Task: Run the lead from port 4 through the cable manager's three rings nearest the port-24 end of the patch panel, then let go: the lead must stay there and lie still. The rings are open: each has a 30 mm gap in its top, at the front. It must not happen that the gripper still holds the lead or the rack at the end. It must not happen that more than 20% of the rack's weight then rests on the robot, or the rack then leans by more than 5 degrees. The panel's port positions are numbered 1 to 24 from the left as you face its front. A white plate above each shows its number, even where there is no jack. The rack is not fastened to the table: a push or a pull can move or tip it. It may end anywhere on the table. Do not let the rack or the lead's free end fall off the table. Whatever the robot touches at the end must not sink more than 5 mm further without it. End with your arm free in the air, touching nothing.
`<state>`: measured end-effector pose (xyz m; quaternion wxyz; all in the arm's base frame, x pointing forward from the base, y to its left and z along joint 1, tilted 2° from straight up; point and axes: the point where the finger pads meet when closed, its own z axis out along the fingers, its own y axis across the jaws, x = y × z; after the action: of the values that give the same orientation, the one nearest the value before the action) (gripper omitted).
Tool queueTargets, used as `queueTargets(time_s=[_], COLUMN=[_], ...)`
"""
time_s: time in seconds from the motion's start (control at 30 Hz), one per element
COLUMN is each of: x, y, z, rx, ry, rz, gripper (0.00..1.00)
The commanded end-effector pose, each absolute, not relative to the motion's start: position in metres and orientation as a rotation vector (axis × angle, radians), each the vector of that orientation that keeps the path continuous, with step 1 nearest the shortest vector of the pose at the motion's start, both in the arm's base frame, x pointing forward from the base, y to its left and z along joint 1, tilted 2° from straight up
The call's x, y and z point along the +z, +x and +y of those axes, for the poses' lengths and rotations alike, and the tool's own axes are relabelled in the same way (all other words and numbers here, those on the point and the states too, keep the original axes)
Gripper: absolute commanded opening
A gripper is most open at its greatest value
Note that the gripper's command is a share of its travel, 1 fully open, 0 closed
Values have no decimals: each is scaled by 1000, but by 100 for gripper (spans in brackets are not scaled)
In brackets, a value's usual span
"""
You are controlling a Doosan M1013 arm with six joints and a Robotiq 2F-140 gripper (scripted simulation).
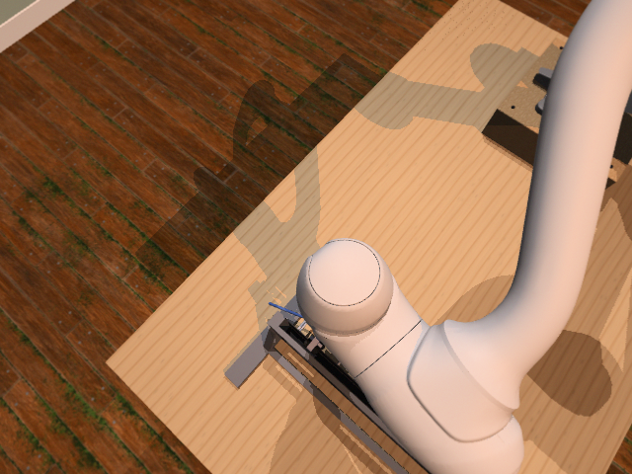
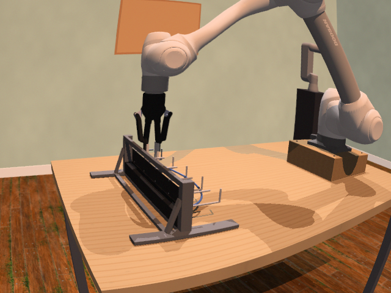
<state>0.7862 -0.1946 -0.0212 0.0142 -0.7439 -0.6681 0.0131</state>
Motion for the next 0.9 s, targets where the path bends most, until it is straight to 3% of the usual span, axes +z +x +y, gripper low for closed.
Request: queueTargets(time_s=[0.0,0.87], x=[-21,9], y=[786,787], z=[-195,-195], rx=[40,40], ry=[-2316,-2316], rz=[-2080,-2080], gripper=[20,20])
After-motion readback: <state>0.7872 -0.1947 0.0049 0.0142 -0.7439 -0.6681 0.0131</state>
